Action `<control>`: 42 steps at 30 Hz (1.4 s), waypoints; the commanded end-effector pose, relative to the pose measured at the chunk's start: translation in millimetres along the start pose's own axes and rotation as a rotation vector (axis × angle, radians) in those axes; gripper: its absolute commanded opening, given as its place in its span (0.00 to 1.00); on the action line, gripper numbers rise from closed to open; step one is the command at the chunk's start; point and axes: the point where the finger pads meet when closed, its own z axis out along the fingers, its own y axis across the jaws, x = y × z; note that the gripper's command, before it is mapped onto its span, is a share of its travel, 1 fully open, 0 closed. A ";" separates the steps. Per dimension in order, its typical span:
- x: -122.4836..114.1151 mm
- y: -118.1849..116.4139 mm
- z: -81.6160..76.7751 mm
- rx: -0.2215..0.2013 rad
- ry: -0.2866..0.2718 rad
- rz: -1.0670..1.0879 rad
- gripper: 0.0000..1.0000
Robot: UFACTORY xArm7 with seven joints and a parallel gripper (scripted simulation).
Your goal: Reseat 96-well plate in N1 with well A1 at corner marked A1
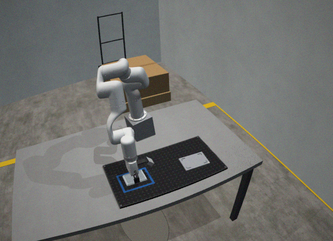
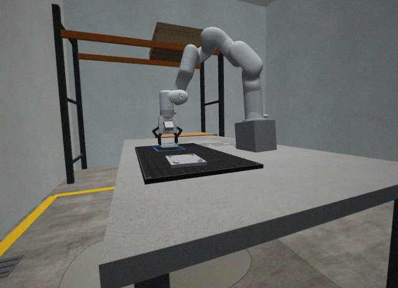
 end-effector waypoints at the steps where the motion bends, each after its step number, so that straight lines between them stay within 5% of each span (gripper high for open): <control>1: -0.6 1.7 -5.0 -0.004 -0.002 0.000 0.00; 18: -0.6 1.7 -11.0 -0.004 -0.002 0.000 0.00; 42: -0.6 1.7 -47.7 -0.004 -0.002 0.000 0.00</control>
